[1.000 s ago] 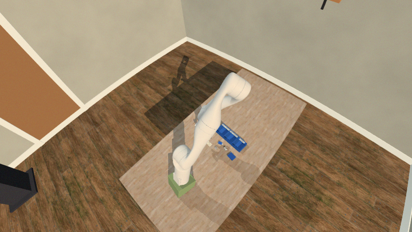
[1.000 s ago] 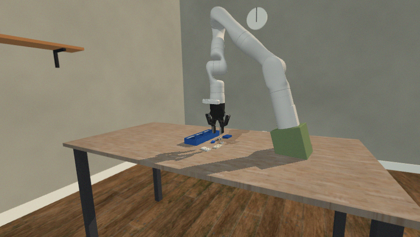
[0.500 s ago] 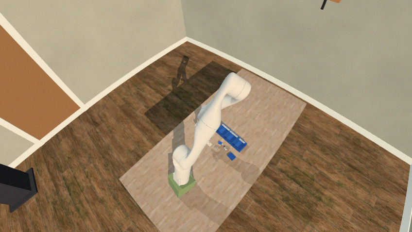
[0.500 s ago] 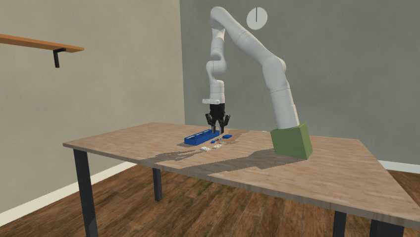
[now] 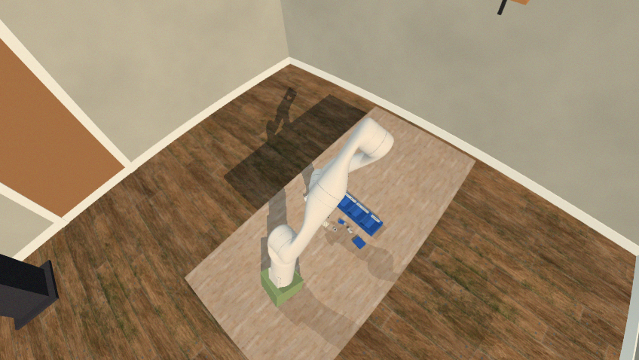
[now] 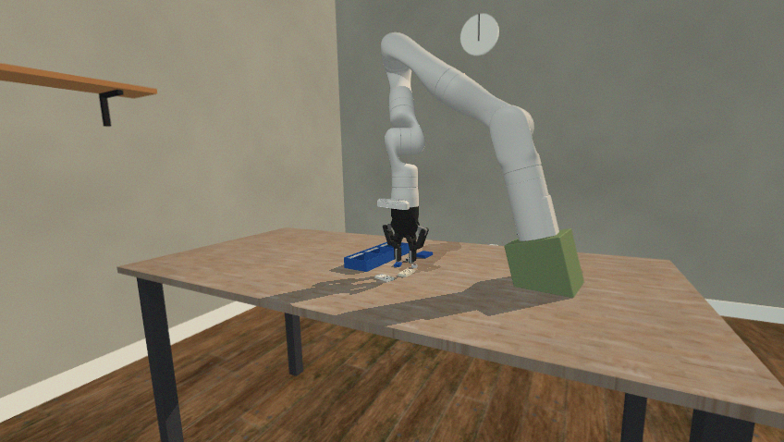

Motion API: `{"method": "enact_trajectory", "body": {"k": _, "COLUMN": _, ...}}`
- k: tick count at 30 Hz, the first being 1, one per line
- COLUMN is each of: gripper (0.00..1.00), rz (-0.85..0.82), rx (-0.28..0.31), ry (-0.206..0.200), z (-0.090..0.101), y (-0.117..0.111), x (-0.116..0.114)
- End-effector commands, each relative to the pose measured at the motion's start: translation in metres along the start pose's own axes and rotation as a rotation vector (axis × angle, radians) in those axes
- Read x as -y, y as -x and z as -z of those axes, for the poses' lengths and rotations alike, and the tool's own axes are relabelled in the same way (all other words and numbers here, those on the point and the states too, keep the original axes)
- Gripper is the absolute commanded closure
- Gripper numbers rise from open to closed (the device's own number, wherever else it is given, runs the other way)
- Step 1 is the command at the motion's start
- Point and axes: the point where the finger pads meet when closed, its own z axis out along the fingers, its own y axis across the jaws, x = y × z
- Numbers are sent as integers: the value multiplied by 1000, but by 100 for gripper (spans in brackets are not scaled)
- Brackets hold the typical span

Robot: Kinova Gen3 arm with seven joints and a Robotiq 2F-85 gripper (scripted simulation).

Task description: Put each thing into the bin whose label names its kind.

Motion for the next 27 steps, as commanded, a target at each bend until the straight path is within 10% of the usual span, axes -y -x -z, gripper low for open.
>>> {"method": "enact_trajectory", "body": {"k": 1, "gripper": 59, "rz": -5, "rx": 2, "ry": -9, "z": -18, "y": -1, "x": 6}}
{"method": "enact_trajectory", "body": {"k": 27, "gripper": 59, "rz": -3, "rx": -2, "ry": -12, "z": -20, "y": 0, "x": 3}}
